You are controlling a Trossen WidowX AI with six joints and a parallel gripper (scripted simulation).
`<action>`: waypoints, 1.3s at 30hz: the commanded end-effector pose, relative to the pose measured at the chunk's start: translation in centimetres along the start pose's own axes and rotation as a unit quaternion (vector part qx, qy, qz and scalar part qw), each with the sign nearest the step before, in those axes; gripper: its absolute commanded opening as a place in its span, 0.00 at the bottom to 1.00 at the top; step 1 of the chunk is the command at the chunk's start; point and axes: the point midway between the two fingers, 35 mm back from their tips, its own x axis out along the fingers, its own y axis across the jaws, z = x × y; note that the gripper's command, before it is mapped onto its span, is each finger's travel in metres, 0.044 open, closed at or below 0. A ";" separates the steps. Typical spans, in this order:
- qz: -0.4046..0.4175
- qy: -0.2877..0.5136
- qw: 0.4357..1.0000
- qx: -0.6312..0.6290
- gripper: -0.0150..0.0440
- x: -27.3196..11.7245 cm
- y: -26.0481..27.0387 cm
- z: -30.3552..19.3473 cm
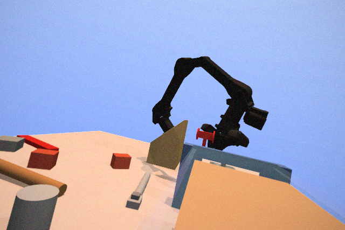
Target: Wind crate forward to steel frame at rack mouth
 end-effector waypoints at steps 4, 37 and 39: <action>-0.002 0.000 1.000 -0.004 0.25 0.2 0.0 0.0; -0.002 0.000 1.000 -0.004 0.25 0.9 -0.1 0.4; -0.002 0.000 1.000 -0.004 0.25 1.0 -0.1 0.4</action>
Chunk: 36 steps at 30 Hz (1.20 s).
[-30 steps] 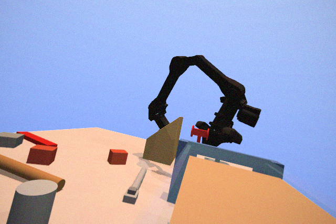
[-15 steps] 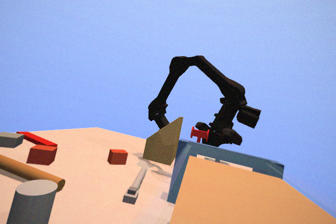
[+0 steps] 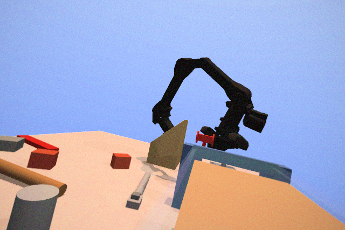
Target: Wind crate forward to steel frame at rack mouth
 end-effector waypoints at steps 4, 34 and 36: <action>-0.002 0.003 1.000 -0.003 0.25 0.2 -0.1 0.0; -0.002 0.003 1.000 -0.003 0.25 0.8 -0.1 0.3; -0.002 0.003 1.000 -0.003 0.25 0.9 -0.1 0.3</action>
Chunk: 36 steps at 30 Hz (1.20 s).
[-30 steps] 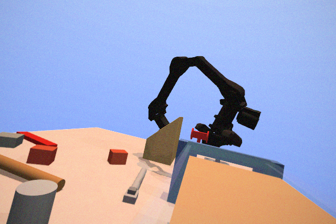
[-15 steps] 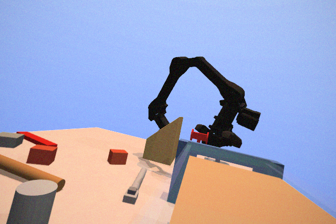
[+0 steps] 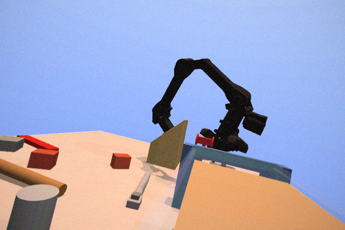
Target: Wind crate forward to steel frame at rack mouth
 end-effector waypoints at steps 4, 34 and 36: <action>-0.002 0.002 1.000 -0.003 0.25 0.2 0.0 0.0; -0.002 0.003 1.000 -0.003 0.25 0.6 0.0 0.2; -0.002 0.003 1.000 -0.003 0.25 0.6 0.0 0.2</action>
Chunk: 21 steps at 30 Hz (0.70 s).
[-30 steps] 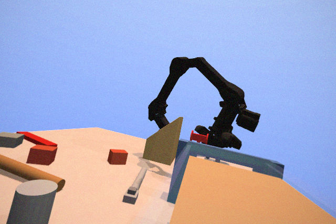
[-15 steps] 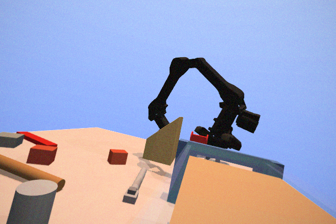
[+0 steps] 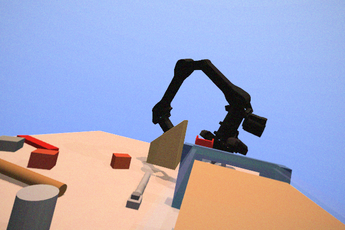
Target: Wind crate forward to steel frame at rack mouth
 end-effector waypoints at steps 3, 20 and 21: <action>-0.002 0.003 1.000 -0.003 0.25 0.0 -0.1 0.0; 0.014 0.000 0.999 0.031 0.25 0.3 0.3 0.1; 0.015 0.000 0.999 0.033 0.25 0.3 0.4 0.1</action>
